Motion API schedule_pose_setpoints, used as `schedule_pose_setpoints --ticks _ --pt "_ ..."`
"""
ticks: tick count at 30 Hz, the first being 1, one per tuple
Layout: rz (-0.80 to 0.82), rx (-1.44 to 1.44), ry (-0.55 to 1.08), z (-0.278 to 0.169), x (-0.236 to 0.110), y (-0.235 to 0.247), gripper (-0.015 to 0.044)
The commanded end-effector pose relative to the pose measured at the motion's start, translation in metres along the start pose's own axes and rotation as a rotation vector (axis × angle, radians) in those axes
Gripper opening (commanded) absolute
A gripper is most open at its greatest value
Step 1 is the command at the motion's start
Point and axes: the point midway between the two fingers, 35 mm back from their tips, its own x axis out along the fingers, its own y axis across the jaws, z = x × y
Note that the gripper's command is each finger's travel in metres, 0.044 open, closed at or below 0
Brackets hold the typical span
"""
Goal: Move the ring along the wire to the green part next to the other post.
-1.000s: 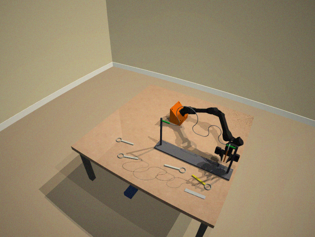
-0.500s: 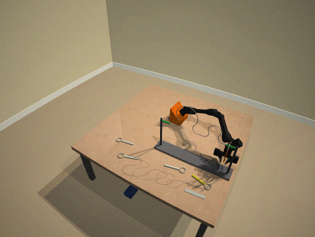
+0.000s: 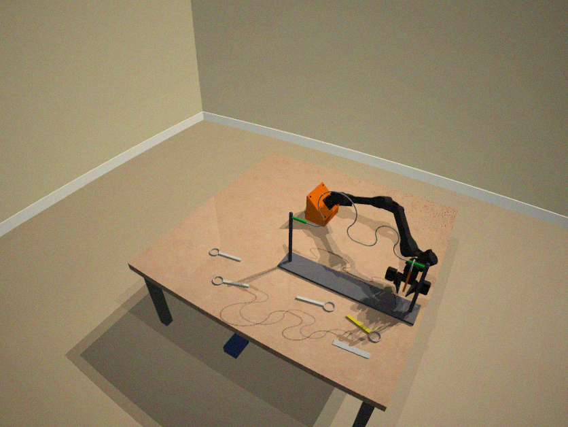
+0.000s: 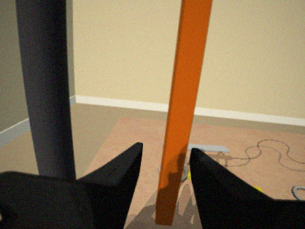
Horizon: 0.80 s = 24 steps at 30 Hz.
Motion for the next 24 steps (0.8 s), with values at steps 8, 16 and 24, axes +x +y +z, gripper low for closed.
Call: schedule_pose_setpoints --ticks 8,16,24 --pt "0.000 0.000 0.000 0.000 0.000 0.000 -0.0011" --pt "0.000 0.000 0.000 0.000 0.000 0.000 -0.0150" --pt "-0.006 0.001 0.000 0.014 0.000 -0.001 -0.0150"
